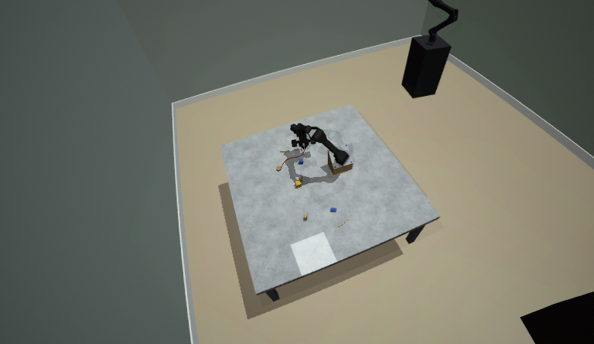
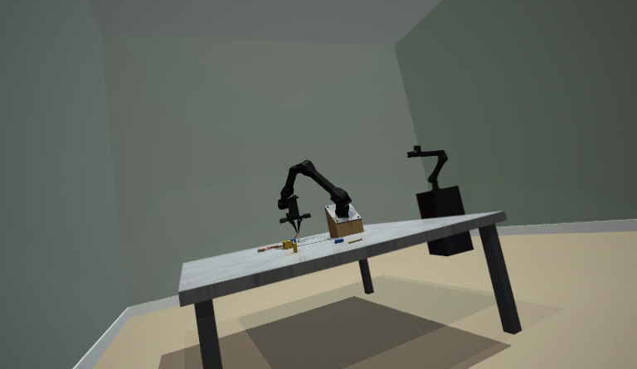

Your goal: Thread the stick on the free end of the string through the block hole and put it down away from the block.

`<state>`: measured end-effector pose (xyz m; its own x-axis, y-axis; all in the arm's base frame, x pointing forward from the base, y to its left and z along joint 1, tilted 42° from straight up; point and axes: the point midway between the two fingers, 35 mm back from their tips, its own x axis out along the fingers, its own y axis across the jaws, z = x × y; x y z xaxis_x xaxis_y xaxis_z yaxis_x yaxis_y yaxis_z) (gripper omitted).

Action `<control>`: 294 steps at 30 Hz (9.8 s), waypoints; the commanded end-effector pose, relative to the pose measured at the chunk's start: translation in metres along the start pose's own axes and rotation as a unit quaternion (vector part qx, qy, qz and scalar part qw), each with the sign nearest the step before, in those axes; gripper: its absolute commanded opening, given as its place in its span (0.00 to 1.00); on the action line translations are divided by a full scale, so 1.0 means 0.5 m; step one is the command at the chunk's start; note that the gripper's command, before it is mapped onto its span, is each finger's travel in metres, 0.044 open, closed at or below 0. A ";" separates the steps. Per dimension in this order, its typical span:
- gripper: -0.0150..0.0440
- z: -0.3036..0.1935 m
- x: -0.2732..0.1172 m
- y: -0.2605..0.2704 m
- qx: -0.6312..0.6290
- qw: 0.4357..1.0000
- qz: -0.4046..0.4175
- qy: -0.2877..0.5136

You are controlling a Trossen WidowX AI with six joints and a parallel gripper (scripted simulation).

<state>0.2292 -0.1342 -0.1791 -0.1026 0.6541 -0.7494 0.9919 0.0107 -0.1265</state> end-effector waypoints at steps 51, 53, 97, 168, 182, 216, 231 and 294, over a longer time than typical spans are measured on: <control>0.25 0.019 -0.004 0.093 -0.833 0.554 0.002 -0.006; 0.25 0.019 -0.004 0.097 -0.852 0.523 0.002 -0.006; 0.25 0.037 -0.003 0.144 -1.000 0.019 -0.001 -0.007; 0.25 0.149 0.031 0.115 -1.000 0.020 -0.003 -0.007; 0.25 0.138 0.058 0.095 -1.000 0.020 -0.002 -0.007; 0.25 0.088 0.087 0.076 -1.000 0.021 0.001 -0.007; 0.25 0.049 0.087 0.079 -1.000 0.021 0.000 -0.006; 0.25 -0.072 0.087 0.081 -1.000 0.020 -0.001 -0.006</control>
<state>0.2666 -0.0814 -0.1978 -0.0964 0.6521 -0.7520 -0.9892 0.0212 0.1452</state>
